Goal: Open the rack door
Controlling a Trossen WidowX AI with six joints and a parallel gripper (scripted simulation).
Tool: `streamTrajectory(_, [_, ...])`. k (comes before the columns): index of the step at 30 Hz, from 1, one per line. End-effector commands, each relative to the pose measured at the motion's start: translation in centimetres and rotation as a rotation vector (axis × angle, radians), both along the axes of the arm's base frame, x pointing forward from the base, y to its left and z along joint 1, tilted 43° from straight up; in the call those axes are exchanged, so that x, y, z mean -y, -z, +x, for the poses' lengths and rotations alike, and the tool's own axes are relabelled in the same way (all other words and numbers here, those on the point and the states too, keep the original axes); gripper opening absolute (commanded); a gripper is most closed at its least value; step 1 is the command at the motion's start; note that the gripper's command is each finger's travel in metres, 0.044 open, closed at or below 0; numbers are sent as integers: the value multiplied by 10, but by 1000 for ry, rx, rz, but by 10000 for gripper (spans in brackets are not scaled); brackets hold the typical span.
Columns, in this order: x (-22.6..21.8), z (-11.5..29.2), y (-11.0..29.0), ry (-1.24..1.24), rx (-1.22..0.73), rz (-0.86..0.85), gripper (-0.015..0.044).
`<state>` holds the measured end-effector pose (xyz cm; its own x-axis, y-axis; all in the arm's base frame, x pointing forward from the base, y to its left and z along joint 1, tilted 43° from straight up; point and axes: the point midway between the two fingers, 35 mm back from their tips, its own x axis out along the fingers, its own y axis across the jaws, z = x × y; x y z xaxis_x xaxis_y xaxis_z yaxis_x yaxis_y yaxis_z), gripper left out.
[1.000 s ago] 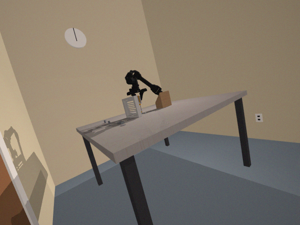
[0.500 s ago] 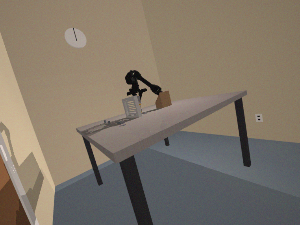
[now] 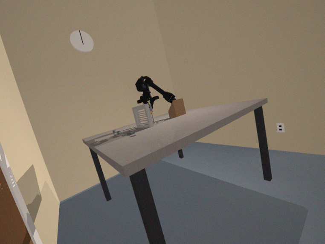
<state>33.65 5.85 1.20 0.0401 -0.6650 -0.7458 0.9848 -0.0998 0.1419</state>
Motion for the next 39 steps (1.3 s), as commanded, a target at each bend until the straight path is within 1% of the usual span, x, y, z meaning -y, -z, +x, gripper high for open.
streamTrajectory(1, [0,0,0,2,2,-2,10])
streamTrajectory(22, [7,-21,-5,-314,-282,-19,10])
streamTrajectory(39, [25,-55,-19,-566,-510,-33,10])
